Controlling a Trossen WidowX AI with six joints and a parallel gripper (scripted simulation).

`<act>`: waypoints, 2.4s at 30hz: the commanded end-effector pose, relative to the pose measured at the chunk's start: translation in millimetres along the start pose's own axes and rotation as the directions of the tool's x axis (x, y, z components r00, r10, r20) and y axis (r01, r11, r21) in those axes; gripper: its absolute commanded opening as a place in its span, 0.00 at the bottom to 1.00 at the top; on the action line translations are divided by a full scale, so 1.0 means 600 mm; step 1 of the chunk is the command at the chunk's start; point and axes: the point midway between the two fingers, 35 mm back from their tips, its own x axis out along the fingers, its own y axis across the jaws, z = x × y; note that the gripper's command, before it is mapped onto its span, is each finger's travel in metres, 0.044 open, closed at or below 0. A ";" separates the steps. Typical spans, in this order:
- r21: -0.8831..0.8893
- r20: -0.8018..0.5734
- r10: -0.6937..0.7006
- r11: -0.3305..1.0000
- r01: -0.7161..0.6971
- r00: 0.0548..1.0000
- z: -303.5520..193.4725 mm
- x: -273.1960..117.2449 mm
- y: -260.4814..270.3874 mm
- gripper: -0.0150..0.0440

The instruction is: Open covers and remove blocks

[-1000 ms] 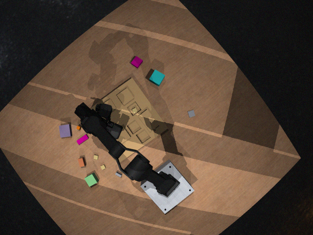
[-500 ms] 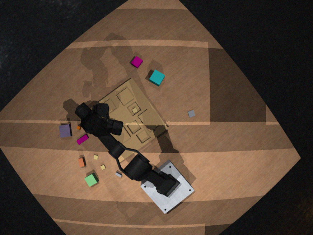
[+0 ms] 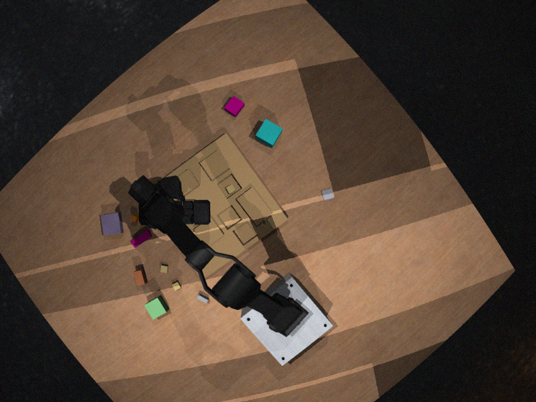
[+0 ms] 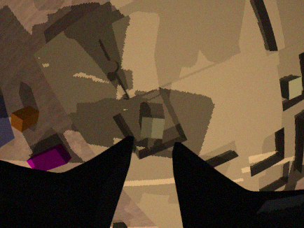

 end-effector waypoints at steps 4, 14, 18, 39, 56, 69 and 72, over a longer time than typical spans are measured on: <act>-0.049 -0.001 0.003 0.999 -0.003 1.000 0.000 0.001 0.001 0.50; -0.049 -0.001 0.003 0.999 -0.003 1.000 0.000 0.001 0.001 0.50; -0.049 -0.001 0.003 0.999 -0.003 1.000 0.000 0.005 0.001 0.50; -0.049 -0.001 0.003 0.999 -0.003 1.000 -0.001 0.038 0.002 0.50; -0.044 0.000 -0.001 0.999 0.001 1.000 -0.001 0.053 0.002 0.49; -0.044 0.000 -0.001 0.999 0.001 1.000 -0.001 0.053 0.002 0.39; -0.045 0.000 0.000 0.999 0.000 1.000 -0.001 0.048 0.002 0.39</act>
